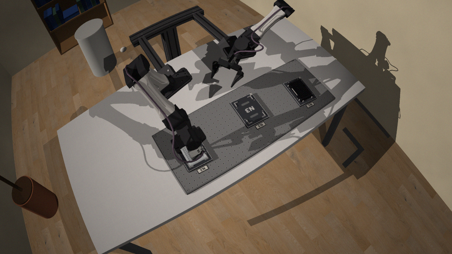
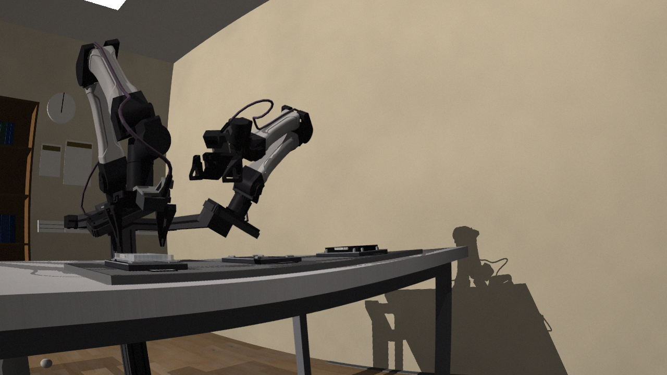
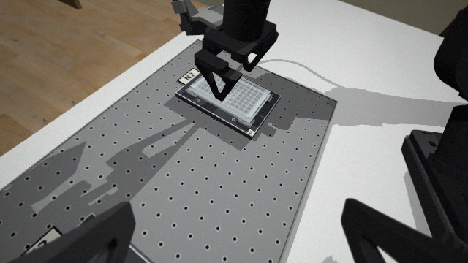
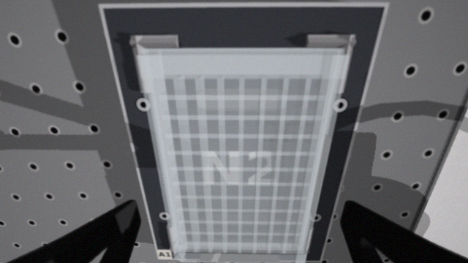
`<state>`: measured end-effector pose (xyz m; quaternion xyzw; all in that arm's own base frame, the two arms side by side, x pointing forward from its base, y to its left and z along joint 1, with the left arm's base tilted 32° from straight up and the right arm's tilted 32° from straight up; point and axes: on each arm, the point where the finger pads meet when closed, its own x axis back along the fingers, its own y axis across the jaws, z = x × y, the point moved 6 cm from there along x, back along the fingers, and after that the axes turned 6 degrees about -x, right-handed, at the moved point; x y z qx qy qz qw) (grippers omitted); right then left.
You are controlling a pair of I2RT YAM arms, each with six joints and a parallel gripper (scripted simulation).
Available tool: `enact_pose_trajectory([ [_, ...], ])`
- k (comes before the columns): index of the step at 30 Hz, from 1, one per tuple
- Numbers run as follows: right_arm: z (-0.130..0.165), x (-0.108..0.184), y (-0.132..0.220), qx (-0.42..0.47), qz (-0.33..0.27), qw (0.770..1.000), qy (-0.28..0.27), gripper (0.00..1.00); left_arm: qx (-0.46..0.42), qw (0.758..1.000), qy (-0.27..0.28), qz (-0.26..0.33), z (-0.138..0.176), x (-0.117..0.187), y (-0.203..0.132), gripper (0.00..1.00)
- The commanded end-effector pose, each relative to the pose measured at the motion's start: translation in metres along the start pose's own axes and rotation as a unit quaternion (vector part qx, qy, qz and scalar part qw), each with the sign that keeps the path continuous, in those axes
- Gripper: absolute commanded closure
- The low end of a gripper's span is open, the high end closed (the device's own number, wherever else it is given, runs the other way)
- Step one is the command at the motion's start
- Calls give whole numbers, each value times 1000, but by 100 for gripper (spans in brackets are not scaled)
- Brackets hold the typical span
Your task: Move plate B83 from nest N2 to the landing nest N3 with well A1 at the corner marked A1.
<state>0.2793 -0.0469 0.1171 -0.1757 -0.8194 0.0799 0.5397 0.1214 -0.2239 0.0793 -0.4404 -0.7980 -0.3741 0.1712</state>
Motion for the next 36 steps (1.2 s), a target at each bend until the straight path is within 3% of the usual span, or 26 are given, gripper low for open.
enact_pose_trajectory([
  [1, -6, 2, 3, -1, 1, 1000, -3, 0, -2, 999, -4, -32, -17, 6, -13, 0],
  [16, -6, 3, 0, -2, 2, 1000, -9, 0, -70, 995, -69, 6, -39, 40, -82, 0],
  [24, -6, 3, 0, -2, 2, 1000, -9, 0, -77, 994, -78, 17, -42, 43, -87, 0],
  [36, -4, -21, 0, 0, 0, 1000, -1, 0, -74, 994, -81, 16, -43, 43, -86, 0],
])
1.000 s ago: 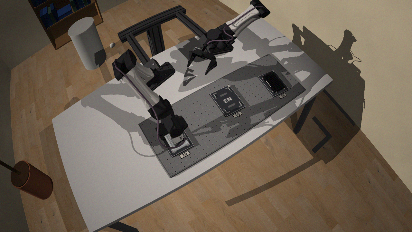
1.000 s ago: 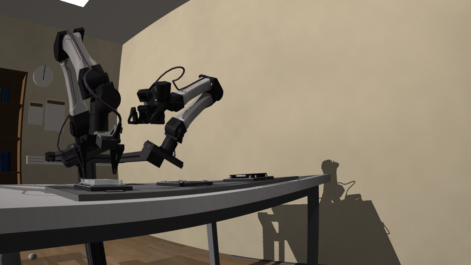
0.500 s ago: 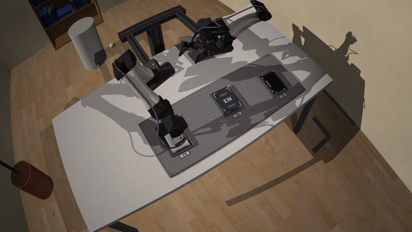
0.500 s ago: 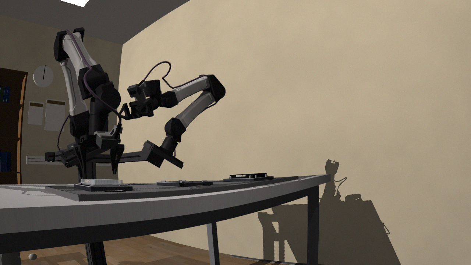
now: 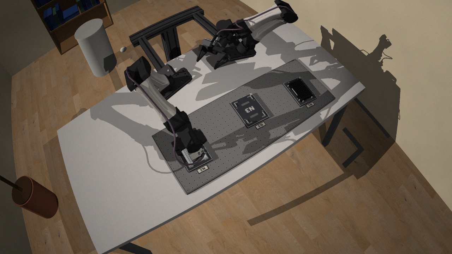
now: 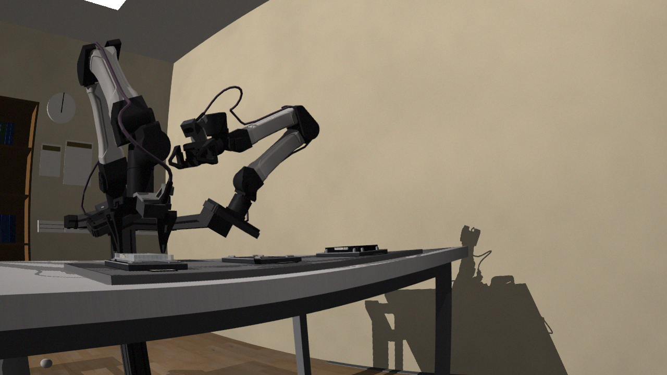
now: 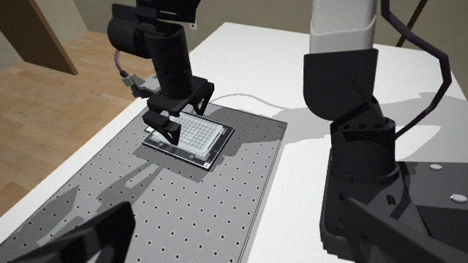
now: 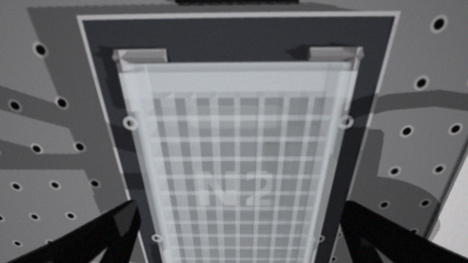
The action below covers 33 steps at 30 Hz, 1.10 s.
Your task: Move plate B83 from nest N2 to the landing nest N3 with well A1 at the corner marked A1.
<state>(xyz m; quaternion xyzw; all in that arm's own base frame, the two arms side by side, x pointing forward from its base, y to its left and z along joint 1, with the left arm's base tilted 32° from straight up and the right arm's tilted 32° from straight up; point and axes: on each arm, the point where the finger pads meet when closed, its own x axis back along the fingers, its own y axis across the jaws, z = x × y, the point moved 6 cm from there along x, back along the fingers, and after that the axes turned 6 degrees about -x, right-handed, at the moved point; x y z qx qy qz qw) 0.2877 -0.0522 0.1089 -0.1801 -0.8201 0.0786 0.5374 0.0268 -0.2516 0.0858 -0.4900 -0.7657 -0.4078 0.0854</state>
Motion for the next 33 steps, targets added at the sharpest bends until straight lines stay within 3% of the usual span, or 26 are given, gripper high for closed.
enact_pose_trajectory([
  [1, 1, -9, 1, 4, -3, 1000, 0, 0, 11, 1000, -14, -2, -13, 1, 1, 0],
  [19, 2, -16, 0, 4, -1, 1000, 4, 5, 11, 1000, -14, -2, -13, 1, 1, 0],
  [29, -2, -15, -1, 4, 1, 1000, 5, 19, 11, 1000, -14, -2, -13, 1, 1, 0],
  [31, -6, -6, -1, 0, 3, 1000, -5, 42, 11, 1000, -14, -2, -13, 1, 1, 0],
  [33, -9, 7, 0, -1, 1, 1000, -15, 20, 11, 1000, -14, -2, -13, 1, 1, 0],
])
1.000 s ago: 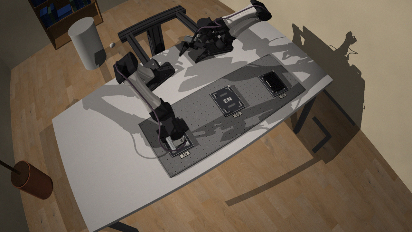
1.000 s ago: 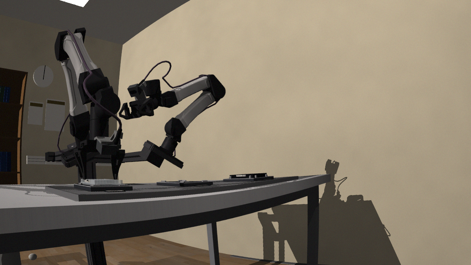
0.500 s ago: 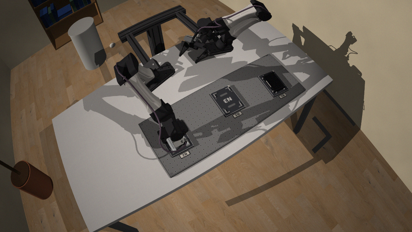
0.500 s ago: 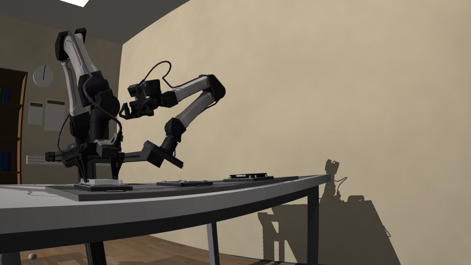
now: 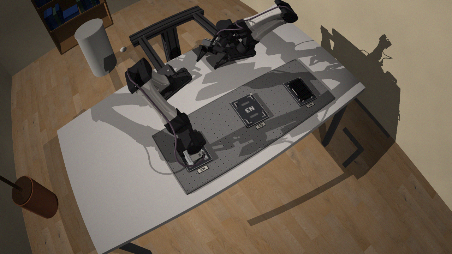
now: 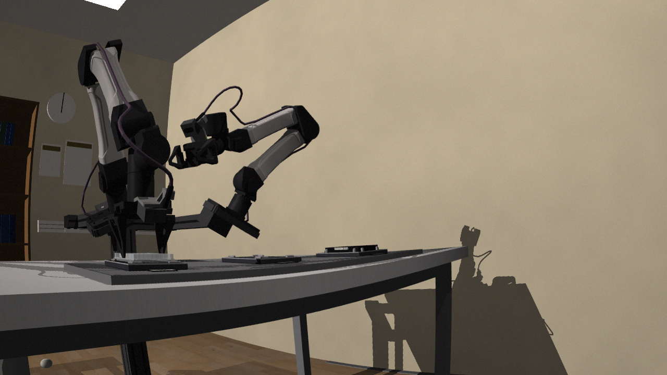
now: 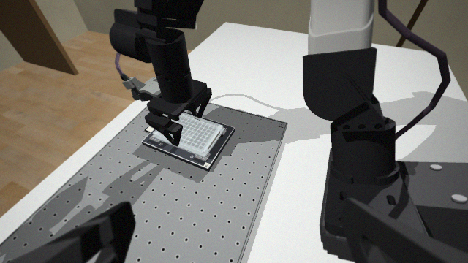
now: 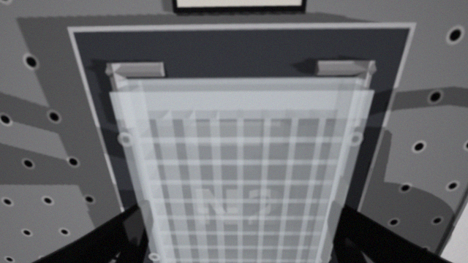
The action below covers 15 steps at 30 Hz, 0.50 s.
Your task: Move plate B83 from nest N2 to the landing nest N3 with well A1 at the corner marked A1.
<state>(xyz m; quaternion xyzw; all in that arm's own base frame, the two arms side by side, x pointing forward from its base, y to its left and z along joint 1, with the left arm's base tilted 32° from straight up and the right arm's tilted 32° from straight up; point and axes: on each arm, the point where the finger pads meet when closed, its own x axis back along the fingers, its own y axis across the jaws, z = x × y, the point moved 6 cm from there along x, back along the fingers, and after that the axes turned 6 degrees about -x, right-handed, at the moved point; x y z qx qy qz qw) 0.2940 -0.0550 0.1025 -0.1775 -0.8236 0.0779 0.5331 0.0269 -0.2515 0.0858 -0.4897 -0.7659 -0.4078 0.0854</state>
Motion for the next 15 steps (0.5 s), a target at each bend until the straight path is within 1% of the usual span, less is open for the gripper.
enact_pose_trajectory([
  [1, -6, 22, -1, 0, 4, 1000, -9, 20, 11, 1000, -14, -1, -13, 1, 1, 0],
  [3, -6, 22, -1, 0, 4, 1000, -9, 20, 11, 1000, -14, -1, -13, 1, 1, 0],
  [6, -5, 39, -1, -1, 3, 1000, -9, 20, 11, 1000, -14, -1, -13, 1, 1, 0],
  [9, -4, 42, -1, -1, 4, 1000, -5, 20, 11, 1000, -14, -1, -13, 1, 1, 0],
  [10, -2, 43, -1, 0, 6, 1000, 0, 20, 9, 1000, -6, -4, -10, 1, 1, 0],
  [12, -6, 46, -1, -3, 4, 1000, -10, 20, 0, 1000, 8, 3, -5, 2, 1, 0],
  [15, -6, 44, 1, -14, 8, 1000, -9, 20, -13, 999, 37, 11, 5, 6, 4, 0],
])
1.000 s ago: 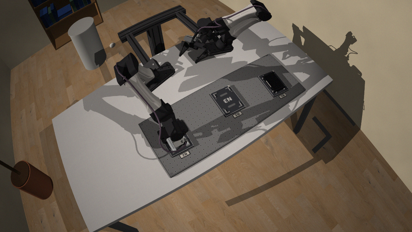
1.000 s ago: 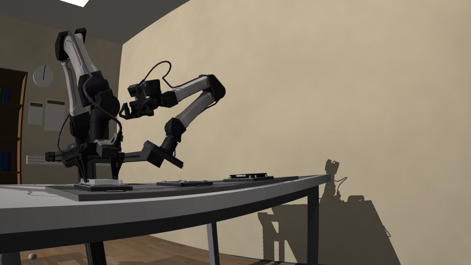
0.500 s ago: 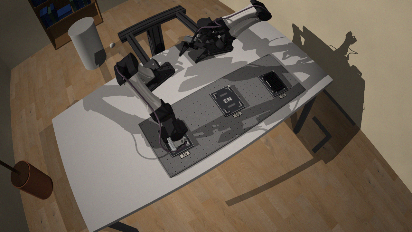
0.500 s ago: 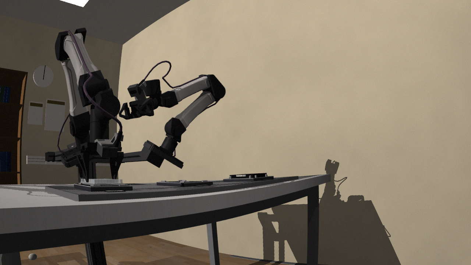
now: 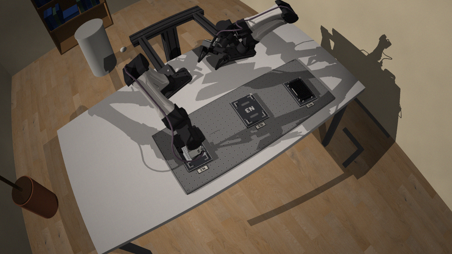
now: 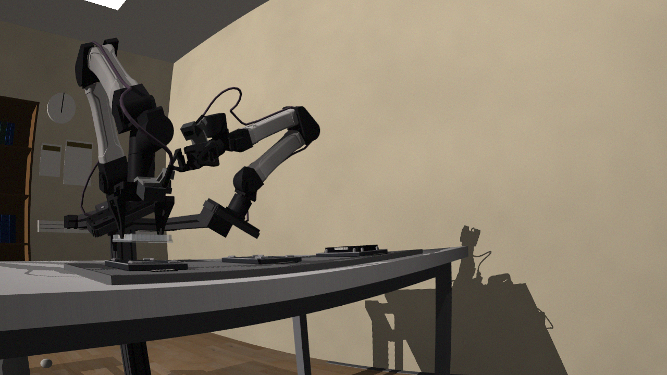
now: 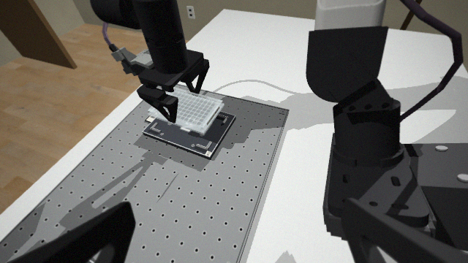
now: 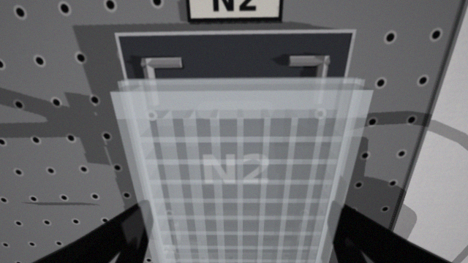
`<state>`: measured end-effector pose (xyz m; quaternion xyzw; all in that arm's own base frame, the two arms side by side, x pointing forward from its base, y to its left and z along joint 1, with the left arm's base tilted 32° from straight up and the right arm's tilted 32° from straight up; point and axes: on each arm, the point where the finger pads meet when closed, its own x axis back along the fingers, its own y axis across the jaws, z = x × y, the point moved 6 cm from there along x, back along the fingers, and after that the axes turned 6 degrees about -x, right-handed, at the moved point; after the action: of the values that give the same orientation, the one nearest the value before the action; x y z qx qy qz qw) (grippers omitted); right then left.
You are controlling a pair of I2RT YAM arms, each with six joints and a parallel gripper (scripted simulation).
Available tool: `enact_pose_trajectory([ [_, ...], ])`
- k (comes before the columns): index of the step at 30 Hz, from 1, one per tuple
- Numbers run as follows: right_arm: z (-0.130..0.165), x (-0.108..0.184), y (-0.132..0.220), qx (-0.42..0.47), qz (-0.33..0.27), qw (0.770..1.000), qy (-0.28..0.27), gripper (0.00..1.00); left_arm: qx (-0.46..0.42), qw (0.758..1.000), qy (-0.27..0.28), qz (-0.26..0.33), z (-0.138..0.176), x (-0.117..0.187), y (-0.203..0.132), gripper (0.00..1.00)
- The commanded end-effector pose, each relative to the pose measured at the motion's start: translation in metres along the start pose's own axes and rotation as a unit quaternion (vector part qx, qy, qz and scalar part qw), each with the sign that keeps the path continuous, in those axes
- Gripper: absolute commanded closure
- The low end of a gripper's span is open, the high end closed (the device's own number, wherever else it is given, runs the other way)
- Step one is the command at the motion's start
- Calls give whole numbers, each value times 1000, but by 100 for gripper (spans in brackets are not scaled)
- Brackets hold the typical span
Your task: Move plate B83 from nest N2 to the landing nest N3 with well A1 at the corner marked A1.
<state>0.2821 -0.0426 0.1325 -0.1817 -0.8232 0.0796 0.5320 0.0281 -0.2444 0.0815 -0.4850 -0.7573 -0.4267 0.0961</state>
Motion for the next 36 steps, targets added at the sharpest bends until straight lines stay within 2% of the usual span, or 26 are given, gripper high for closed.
enact_pose_trajectory([
  [1, 0, 5, 5, -18, 8, 1000, 0, 20, -4, 1000, 24, 9, -1, 7, 7, 0],
  [6, 8, 2, 24, -38, 15, 999, 4, 20, -11, 999, 46, 14, 2, 19, 17, 0],
  [20, 46, 8, 174, -36, 7, 999, 4, 20, -29, 990, 133, 46, 7, 98, 88, 0],
  [22, 46, 8, 174, -36, 7, 999, 4, 20, -29, 990, 133, 46, 7, 98, 88, 0],
  [30, 73, 9, 260, -13, 6, 1000, 10, 20, -42, 981, 177, 73, 2, 151, 138, 0],
  [36, 86, 10, 306, -1, 3, 1000, 9, 20, -39, 976, 196, 80, -4, 183, 172, 0],
])
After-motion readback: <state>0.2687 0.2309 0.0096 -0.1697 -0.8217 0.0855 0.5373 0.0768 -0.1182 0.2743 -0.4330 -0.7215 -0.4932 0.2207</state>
